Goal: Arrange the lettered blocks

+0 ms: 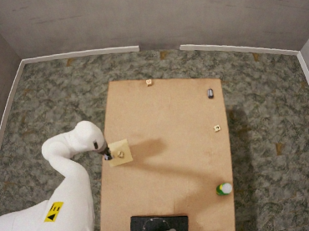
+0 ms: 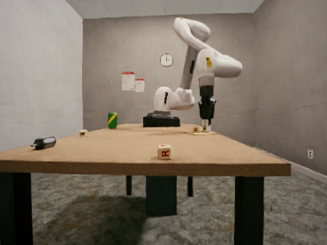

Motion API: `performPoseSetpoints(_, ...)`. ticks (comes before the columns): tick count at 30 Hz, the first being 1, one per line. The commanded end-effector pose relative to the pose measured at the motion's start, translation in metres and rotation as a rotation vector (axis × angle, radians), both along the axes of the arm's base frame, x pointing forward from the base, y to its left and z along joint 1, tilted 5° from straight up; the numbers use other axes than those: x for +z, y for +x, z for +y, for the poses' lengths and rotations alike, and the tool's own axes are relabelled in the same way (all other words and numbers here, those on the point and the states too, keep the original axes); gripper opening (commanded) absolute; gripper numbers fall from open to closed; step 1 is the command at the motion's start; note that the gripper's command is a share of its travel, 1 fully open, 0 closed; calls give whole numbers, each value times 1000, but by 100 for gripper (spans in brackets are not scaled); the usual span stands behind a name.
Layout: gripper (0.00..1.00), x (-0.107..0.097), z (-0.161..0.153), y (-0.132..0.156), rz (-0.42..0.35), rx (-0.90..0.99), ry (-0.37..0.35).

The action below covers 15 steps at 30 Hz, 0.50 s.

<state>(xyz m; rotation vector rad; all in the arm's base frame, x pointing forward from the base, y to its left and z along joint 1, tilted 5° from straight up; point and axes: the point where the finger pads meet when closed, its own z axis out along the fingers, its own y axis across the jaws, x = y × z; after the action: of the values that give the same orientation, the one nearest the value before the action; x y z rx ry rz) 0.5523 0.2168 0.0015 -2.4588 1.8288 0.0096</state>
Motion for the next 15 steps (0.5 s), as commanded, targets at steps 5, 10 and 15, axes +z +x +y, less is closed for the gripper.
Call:
performPoseSetpoints(5,24,-3,3,-2,1,2,6)
performPoseSetpoints(10,24,-5,4,-2,1,2,5)
performPoseSetpoints(15,24,-5,4,-2,2,2,5)
